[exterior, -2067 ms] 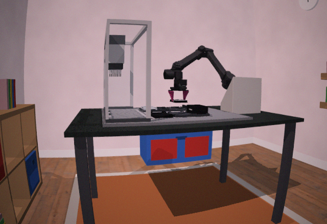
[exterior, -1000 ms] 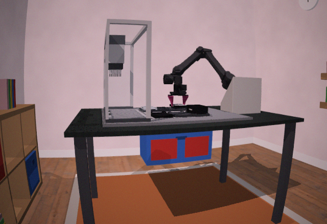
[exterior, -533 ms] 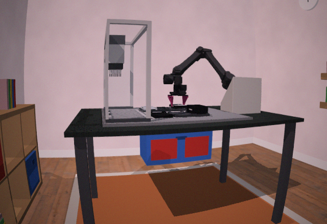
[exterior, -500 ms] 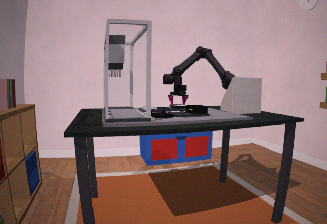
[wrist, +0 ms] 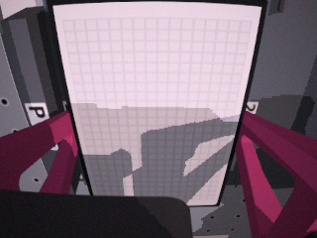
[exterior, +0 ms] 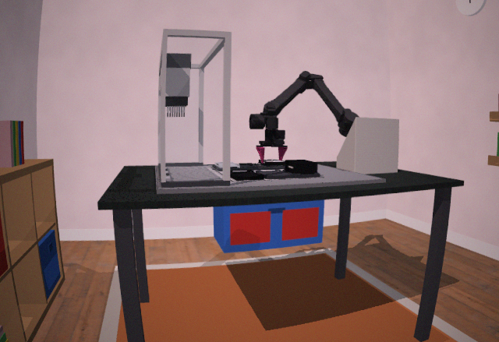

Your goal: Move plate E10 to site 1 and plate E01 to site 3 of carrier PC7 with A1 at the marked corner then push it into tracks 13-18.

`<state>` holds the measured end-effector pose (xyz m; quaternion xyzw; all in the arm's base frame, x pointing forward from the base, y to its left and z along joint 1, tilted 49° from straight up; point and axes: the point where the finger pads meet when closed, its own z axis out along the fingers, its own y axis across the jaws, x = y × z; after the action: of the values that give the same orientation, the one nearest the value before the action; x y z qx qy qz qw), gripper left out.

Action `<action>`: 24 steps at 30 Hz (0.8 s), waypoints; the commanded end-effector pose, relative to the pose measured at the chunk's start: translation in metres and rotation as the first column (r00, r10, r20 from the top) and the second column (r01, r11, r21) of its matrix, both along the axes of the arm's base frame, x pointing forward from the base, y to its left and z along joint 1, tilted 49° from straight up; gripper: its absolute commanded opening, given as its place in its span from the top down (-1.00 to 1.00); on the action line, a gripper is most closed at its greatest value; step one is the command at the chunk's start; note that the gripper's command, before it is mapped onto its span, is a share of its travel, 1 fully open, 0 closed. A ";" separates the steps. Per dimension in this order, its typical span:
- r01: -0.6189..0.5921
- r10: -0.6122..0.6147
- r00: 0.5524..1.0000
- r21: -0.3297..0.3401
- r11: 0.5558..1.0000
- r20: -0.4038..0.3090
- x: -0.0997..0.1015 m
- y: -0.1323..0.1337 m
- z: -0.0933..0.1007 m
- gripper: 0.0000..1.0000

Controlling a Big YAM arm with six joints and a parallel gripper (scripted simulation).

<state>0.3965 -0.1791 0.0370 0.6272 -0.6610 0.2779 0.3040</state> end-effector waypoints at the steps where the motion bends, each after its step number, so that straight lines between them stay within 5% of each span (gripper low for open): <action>1: 0.002 -0.002 1.000 0.001 1.000 0.004 0.003 -0.005 -0.002 1.00; 24: 0.002 -0.002 1.000 0.002 1.000 0.004 0.003 -0.008 -0.005 1.00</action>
<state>0.3956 -0.1823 0.0340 0.6270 -0.6611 0.2778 0.3044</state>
